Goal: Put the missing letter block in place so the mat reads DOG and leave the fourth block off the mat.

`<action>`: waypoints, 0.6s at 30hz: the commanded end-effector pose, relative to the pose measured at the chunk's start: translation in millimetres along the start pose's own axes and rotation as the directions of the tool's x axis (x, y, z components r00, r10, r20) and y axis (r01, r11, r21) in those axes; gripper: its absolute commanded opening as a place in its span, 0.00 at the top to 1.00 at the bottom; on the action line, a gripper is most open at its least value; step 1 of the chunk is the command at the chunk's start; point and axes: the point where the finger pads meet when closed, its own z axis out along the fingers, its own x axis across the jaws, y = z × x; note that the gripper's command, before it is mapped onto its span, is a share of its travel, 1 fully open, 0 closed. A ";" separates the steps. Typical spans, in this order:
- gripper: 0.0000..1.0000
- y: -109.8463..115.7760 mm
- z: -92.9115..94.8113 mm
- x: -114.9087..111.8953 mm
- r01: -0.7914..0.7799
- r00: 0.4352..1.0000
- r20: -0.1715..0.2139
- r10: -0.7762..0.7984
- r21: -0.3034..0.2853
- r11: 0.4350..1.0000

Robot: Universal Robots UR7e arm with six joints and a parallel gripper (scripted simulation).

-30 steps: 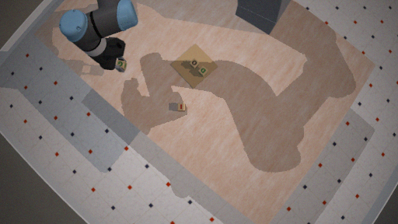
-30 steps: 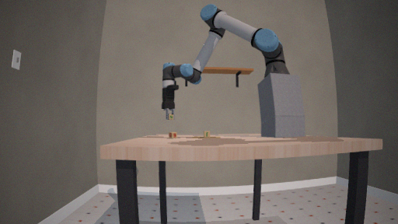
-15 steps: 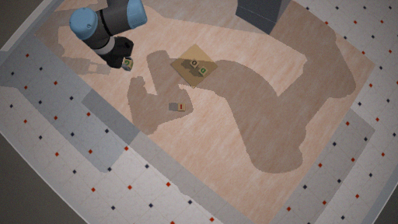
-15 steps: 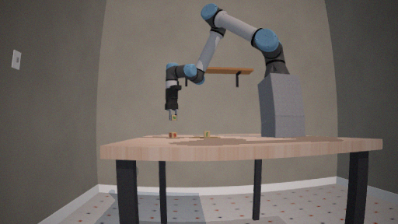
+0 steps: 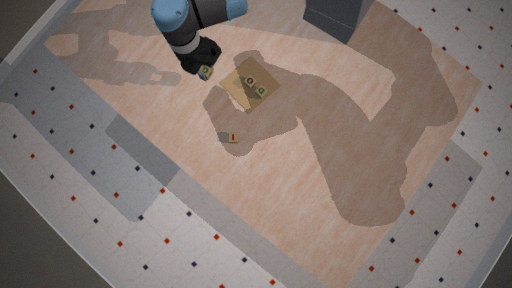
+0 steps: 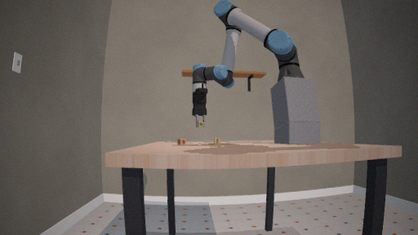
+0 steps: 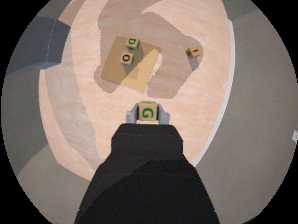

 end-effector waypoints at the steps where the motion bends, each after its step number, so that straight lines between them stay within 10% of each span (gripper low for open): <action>1: 0.43 -18.0 -3.6 -18.6 -0.071 0.997 -0.004 0.071 -0.003 0.997; 18: 0.43 -66.3 -16.4 -70.4 -0.241 0.971 -0.005 0.241 -0.003 0.971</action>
